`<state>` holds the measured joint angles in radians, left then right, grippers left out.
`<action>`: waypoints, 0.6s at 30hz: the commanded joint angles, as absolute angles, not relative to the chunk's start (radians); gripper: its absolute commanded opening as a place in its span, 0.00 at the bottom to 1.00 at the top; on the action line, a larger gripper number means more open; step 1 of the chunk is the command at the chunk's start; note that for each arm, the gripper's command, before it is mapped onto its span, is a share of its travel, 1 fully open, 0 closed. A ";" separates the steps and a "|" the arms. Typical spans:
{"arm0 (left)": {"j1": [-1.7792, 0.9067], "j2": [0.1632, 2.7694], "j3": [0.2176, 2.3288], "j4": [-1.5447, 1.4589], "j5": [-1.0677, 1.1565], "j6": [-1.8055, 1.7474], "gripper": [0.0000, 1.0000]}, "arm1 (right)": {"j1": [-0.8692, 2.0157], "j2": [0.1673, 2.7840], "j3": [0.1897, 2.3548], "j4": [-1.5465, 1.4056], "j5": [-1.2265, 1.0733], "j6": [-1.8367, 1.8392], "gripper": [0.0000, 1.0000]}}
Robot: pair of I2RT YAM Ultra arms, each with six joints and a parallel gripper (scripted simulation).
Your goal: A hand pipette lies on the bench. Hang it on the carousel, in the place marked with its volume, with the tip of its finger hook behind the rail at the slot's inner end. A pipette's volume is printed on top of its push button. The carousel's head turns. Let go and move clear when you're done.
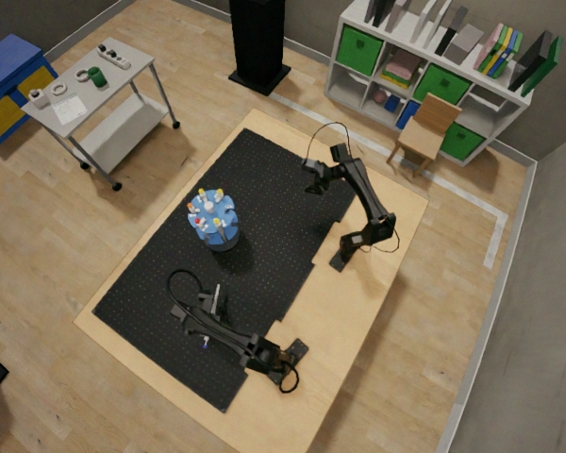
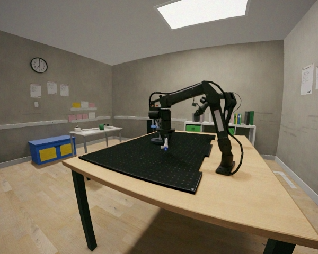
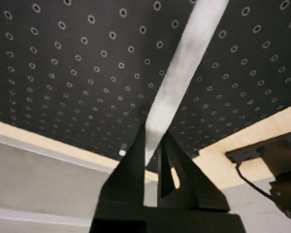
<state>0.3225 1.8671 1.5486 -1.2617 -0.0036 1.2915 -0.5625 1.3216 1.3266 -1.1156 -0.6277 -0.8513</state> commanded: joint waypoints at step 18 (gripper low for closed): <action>0.314 1.789 1.511 -1.228 0.000 1.871 0.12 | -0.572 1.317 1.341 -1.103 -0.648 -0.857 1.00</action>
<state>0.3199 1.8194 1.4803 -1.2446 -0.0036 1.7599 -0.5625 1.3216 1.3266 -1.1156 -0.6277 -0.8513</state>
